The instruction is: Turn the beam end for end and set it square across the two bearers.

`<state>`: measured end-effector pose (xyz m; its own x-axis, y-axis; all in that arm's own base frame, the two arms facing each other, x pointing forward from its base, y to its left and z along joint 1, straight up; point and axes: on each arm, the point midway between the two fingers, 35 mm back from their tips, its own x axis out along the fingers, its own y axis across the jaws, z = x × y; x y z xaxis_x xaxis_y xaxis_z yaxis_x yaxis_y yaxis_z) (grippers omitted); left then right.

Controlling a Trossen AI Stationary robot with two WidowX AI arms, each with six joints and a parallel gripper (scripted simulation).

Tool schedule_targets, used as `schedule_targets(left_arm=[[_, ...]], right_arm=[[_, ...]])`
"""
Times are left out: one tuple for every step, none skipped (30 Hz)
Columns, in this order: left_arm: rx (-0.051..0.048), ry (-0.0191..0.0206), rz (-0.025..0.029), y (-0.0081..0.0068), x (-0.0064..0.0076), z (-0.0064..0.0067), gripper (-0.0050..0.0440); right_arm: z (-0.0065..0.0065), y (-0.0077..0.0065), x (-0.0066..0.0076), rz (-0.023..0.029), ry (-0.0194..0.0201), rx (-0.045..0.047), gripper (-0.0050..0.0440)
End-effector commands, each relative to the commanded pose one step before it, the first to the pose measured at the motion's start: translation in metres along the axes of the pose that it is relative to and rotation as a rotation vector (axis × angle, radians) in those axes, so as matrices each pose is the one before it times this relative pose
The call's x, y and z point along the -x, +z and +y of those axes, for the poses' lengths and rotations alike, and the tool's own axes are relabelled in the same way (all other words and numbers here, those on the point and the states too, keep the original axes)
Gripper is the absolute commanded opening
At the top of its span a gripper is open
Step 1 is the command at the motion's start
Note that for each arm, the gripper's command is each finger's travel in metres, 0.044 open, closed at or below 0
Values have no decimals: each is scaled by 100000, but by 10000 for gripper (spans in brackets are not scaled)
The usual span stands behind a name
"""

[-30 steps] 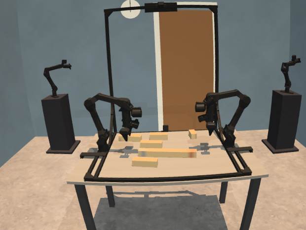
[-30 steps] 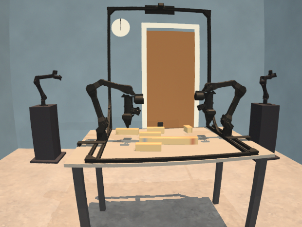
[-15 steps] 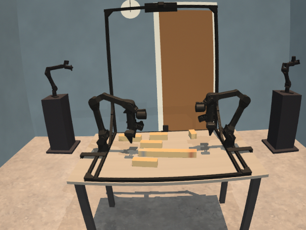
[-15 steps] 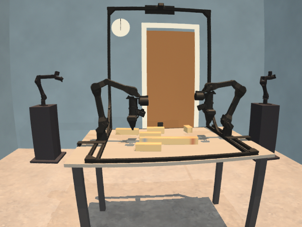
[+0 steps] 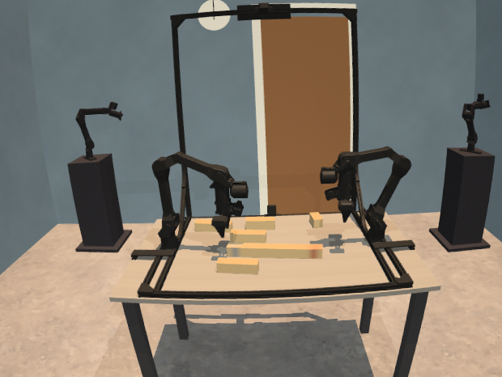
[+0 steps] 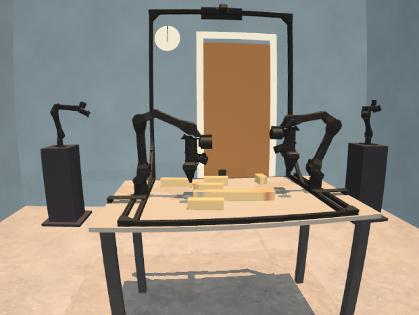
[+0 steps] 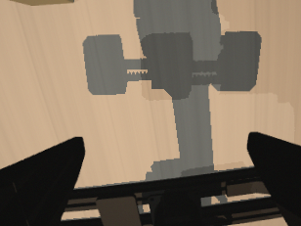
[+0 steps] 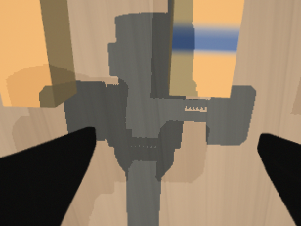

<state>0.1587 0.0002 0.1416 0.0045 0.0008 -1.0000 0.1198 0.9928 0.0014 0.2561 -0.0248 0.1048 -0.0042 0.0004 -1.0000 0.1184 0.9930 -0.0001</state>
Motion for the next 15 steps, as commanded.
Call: schedule_targets(left_arm=[[243,-136,435,-114,-69,-35,440],[0,0,0,0,0,0,440],[0,0,0,0,0,0,440],[0,0,0,0,0,0,440],[0,0,0,0,0,0,440],[0,0,0,0,0,0,440],[0,0,0,0,0,0,440],[0,0,0,0,0,0,440],[0,0,0,0,0,0,440],[0,0,0,0,0,0,440],[0,0,0,0,0,0,440],[0,0,0,0,0,0,440],[0,0,0,0,0,0,440],[0,0,0,0,0,0,440],[0,0,0,0,0,0,440]], right_arm=[[-148,1145,-177,-430,13,108,440],[0,0,0,0,0,0,440],[0,0,0,0,0,0,440],[-32,244,-67,0,0,0,440],[-33,247,-70,0,0,0,440],[-33,247,-73,0,0,0,440],[-33,240,-61,0,0,0,440],[-33,239,-64,0,0,0,440],[-30,236,-56,0,0,0,440],[-30,236,-58,0,0,0,440],[-29,233,-55,0,0,0,440],[-30,232,-58,0,0,0,440],[-29,231,-55,0,0,0,440],[-30,231,-57,0,0,0,440],[-29,230,-54,0,0,0,440]])
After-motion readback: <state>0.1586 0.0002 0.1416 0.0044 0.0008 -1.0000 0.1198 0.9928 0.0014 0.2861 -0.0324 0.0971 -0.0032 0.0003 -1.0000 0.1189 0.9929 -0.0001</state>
